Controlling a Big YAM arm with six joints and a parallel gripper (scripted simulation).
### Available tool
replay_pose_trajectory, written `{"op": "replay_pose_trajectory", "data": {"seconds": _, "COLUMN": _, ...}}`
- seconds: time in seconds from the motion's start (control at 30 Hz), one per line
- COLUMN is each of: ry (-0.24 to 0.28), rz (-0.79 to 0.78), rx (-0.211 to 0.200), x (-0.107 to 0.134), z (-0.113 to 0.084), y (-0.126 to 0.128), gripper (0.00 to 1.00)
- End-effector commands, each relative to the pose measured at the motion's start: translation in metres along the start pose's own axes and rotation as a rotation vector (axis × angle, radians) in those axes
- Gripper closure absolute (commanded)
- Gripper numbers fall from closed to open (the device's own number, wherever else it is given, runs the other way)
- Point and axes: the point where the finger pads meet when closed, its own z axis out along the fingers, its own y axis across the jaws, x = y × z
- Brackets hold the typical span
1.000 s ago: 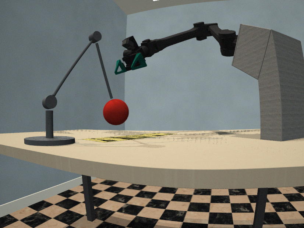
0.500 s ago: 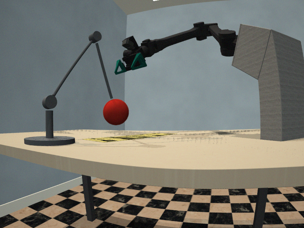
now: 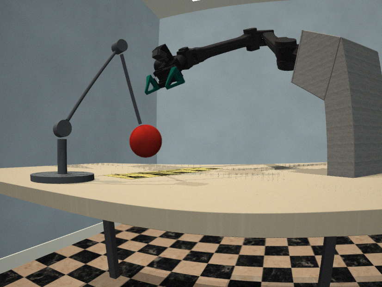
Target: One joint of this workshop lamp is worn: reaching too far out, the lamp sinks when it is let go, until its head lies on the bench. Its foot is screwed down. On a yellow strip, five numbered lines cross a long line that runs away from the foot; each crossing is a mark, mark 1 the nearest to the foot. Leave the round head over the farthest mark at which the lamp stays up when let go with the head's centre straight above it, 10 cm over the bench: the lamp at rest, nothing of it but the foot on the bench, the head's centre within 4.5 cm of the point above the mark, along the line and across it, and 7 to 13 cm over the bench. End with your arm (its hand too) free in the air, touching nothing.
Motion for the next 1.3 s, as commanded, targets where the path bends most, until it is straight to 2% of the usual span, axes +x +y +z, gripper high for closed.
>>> {"op": "replay_pose_trajectory", "data": {"seconds": 0.0, "ry": -0.003, "rz": 0.002, "rx": 0.002, "x": -0.023, "z": 0.003, "y": 0.008, "gripper": 0.00}}
{"op": "replay_pose_trajectory", "data": {"seconds": 0.23, "ry": 0.078, "rz": 0.007, "rx": 0.016, "x": -0.038, "z": 0.007, "y": 0.017, "gripper": 0.00}}
{"op": "replay_pose_trajectory", "data": {"seconds": 0.3, "ry": 0.078, "rz": 0.007, "rx": 0.016, "x": -0.038, "z": 0.007, "y": 0.017, "gripper": 0.00}}
{"op": "replay_pose_trajectory", "data": {"seconds": 0.8, "ry": 0.079, "rz": -0.008, "rx": 0.020, "x": -0.030, "z": 0.042, "y": 0.013, "gripper": 0.00}}
{"op": "replay_pose_trajectory", "data": {"seconds": 1.27, "ry": 0.076, "rz": 0.003, "rx": 0.021, "x": -0.033, "z": 0.070, "y": 0.013, "gripper": 0.00}}
